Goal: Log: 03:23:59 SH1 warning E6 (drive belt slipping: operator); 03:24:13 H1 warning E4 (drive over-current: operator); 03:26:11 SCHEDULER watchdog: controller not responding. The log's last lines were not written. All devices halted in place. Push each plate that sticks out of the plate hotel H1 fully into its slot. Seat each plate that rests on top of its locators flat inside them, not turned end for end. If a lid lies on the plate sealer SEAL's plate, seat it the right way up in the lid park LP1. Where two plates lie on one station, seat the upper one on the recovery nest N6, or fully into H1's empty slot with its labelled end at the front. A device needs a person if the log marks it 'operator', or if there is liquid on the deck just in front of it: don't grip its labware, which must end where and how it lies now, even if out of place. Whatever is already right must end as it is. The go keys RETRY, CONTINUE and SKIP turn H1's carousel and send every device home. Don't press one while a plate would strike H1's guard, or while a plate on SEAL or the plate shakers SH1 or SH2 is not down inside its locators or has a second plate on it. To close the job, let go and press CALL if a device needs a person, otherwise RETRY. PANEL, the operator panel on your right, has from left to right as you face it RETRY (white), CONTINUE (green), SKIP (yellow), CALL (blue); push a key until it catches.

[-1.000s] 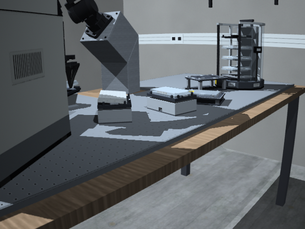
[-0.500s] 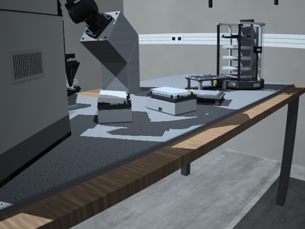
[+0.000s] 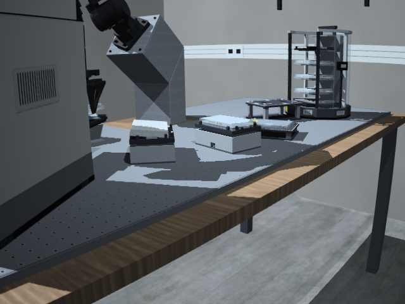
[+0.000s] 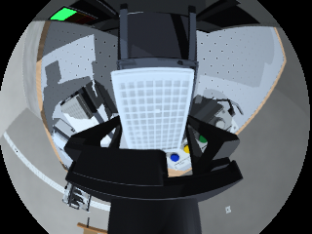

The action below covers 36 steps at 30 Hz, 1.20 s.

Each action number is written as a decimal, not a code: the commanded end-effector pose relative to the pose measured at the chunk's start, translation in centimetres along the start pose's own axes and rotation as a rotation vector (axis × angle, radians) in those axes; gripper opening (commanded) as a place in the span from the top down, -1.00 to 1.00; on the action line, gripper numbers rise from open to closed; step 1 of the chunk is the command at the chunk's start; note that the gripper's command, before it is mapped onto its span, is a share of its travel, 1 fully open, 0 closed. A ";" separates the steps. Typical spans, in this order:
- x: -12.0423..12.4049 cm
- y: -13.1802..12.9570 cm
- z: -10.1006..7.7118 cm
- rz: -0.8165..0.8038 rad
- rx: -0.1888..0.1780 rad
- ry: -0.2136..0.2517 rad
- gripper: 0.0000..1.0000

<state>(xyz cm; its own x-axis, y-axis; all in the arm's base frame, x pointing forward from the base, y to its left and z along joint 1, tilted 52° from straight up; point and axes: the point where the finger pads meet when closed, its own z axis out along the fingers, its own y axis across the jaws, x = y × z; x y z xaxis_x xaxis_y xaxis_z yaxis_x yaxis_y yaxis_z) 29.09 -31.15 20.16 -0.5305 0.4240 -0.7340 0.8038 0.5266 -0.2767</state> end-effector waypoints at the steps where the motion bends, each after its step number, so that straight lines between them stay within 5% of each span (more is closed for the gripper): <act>1: -2.3 0.1 -1.7 0.019 -0.011 -0.048 -0.68; 36: -2.4 0.1 -1.9 0.018 -0.012 -0.049 -0.68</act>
<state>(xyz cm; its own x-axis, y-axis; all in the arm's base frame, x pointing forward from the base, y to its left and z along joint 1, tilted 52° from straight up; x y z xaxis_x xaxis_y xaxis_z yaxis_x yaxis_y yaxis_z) 29.08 -31.01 20.33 -0.5315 0.4240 -0.7333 0.8032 0.5273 -0.2772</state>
